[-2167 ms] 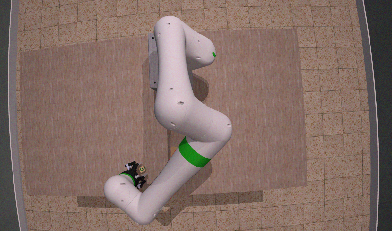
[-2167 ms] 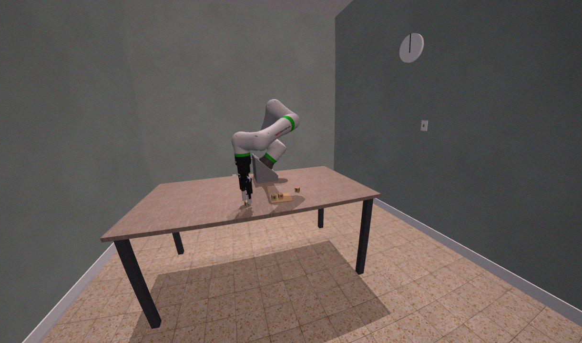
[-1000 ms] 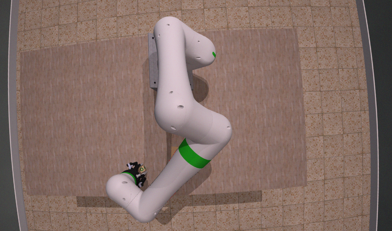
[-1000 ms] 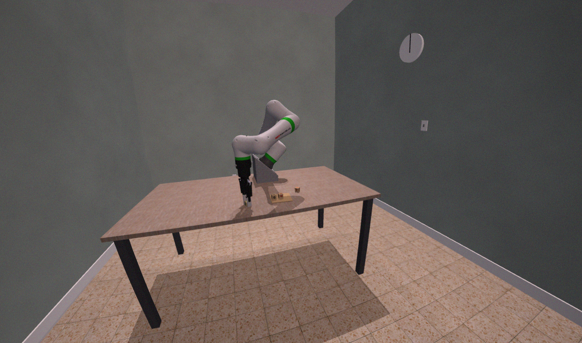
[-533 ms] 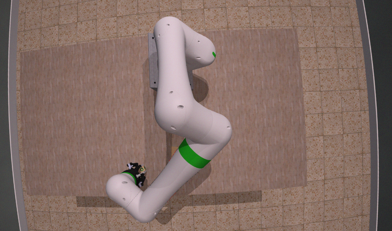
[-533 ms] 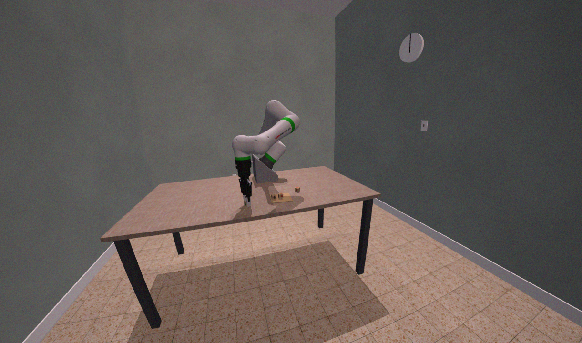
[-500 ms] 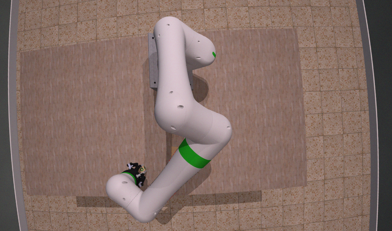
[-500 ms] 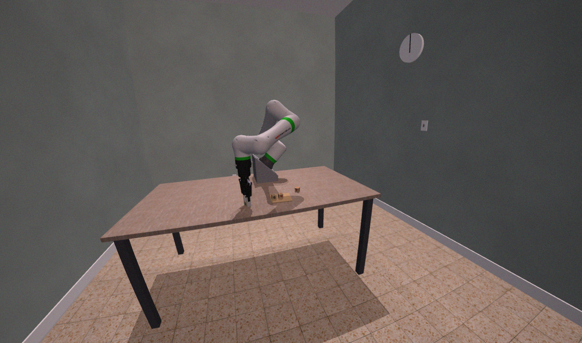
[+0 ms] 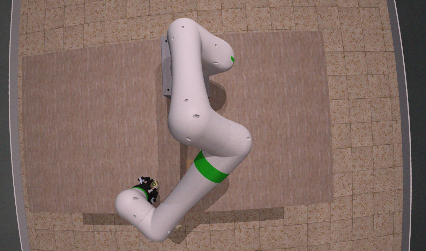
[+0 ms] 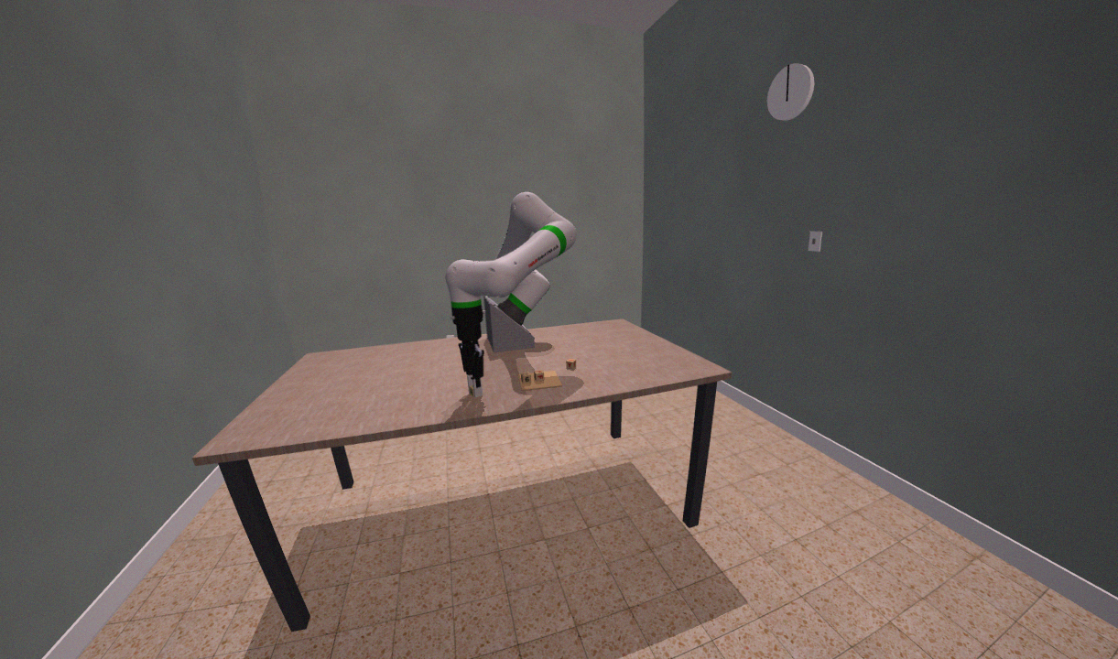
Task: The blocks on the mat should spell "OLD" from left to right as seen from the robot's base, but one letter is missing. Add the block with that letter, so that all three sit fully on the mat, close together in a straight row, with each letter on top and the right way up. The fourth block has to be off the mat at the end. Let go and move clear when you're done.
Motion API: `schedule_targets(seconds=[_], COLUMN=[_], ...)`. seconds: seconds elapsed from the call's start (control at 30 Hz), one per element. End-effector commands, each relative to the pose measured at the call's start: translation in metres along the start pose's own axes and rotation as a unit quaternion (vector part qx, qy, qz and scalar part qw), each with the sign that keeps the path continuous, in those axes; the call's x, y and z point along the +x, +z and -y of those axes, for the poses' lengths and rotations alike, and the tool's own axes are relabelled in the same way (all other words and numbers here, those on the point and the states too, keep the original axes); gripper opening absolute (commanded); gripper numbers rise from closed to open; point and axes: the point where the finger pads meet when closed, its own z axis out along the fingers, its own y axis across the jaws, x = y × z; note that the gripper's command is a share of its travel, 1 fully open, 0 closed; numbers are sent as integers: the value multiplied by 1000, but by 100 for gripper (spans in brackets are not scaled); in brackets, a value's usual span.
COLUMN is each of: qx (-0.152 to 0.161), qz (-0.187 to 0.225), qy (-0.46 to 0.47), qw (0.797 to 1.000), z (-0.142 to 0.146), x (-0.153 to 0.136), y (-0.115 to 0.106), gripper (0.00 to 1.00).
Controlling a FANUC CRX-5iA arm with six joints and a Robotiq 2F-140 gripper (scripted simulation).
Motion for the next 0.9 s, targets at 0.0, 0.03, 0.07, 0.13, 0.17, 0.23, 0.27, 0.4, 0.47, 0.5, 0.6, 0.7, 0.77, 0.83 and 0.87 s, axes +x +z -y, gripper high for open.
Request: schedule_targets(seconds=[0.0,0.03,0.07,0.13,0.17,0.23,0.27,0.4,0.47,0.5,0.6,0.7,0.77,0.83,0.87], qx=[0,0,0,0,0,0,0,0,0,0,0,0,0,0,0], qz=[0,0,0,0,0,0,0,0,0,0,0,0,0,0,0], qy=[0,0,0,0,0,0,0,0,0,0,0,0,0,0,0], qw=[1000,1000,1000,1000,1000,1000,1000,1000,1000,1000,1000,1000,1000,1000,1000], z=[0,0,0,0,0,0,0,0,0,0,0,0,0,0,0], x=[0,0,0,0,0,0,0,0,0,0,0,0,0,0,0], y=[0,0,0,0,0,0,0,-7,-11,-11,-29,-52,-67,-80,-86], gripper=[16,16,16,16,16,16,16,16,16,16,16,16,16,16,16])
